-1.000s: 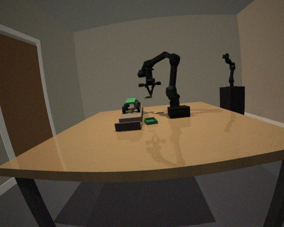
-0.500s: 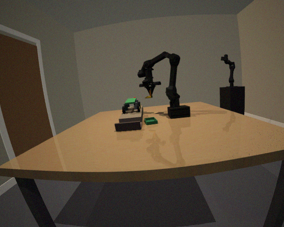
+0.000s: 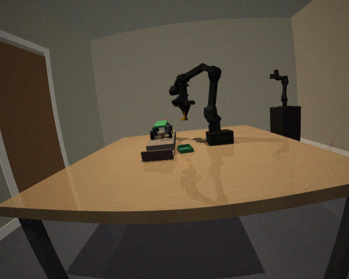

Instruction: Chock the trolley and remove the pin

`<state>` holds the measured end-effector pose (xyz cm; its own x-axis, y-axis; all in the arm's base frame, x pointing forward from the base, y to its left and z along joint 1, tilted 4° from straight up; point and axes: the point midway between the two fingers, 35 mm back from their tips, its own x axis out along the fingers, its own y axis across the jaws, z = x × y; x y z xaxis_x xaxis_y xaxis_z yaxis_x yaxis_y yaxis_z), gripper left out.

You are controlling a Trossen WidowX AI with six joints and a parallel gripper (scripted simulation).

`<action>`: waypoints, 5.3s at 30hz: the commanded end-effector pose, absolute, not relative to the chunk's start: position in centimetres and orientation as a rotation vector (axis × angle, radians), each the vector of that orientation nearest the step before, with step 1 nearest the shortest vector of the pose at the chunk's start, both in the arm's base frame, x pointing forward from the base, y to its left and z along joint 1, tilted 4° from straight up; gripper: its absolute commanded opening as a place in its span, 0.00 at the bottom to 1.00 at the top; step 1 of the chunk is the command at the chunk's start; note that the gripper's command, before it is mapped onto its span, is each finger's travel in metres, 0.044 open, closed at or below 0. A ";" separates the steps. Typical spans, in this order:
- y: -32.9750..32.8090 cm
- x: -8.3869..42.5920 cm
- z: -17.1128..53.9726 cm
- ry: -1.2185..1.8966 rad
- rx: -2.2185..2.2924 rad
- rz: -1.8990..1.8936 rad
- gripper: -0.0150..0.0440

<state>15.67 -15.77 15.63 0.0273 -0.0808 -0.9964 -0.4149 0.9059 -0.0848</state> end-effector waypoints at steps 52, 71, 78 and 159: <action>-5.8 19.8 14.5 1.537 0.020 -0.131 0.25; 0.4 21.8 13.6 1.536 0.026 -0.126 0.25; 3.0 22.5 13.2 1.535 0.028 -0.124 0.25; 11.3 28.6 5.3 1.533 -0.054 -0.209 0.25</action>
